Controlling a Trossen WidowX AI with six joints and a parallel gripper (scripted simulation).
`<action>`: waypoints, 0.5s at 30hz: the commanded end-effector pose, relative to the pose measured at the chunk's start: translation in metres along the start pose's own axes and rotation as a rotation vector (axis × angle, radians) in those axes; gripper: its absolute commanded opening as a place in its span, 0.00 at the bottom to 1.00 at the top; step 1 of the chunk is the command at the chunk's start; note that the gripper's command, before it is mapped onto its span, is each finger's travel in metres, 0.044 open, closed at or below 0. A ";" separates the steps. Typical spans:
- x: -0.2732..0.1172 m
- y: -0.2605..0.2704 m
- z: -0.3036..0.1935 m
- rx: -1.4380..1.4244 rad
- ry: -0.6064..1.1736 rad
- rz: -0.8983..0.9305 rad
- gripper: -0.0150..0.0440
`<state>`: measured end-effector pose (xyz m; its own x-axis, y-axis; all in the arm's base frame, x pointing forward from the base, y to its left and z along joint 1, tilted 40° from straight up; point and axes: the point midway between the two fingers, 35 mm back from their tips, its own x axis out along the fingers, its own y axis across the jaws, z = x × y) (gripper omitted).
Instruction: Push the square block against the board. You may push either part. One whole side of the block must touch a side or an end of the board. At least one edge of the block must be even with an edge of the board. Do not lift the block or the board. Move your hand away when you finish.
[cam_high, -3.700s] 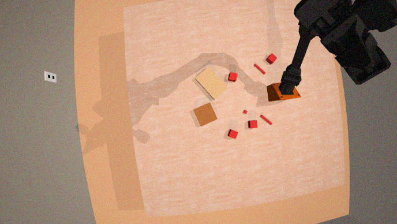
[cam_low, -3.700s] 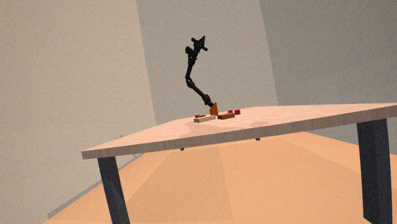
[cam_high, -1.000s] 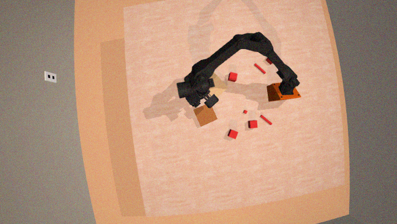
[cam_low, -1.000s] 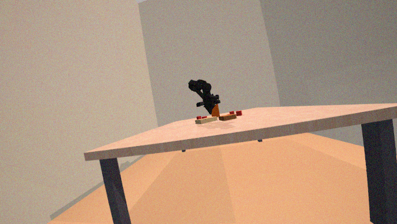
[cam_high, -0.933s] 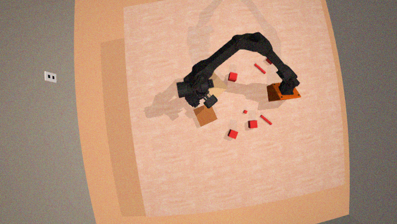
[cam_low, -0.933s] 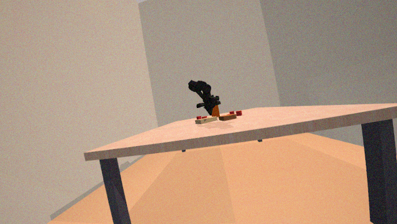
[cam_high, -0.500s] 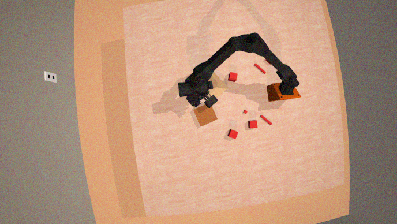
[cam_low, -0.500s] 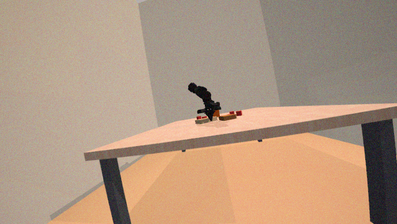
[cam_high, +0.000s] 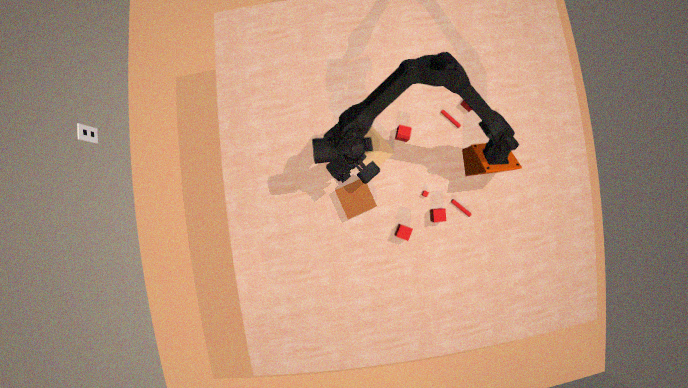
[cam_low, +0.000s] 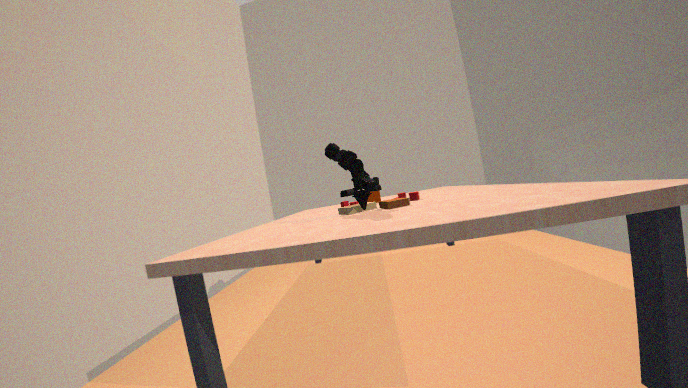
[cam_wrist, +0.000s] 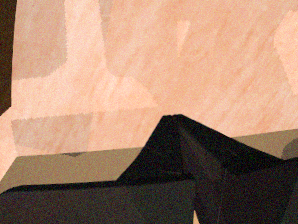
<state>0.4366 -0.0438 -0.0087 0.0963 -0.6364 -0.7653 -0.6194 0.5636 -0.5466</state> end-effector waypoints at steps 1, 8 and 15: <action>0.002 0.001 -0.007 -0.004 0.008 0.001 0.25; 0.002 0.001 -0.014 -0.005 0.008 0.001 0.25; 0.002 0.001 -0.021 -0.005 0.008 0.001 0.25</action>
<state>0.4277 -0.0482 -0.0021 0.1070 -0.6346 -0.7654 -0.6191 0.5598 -0.5507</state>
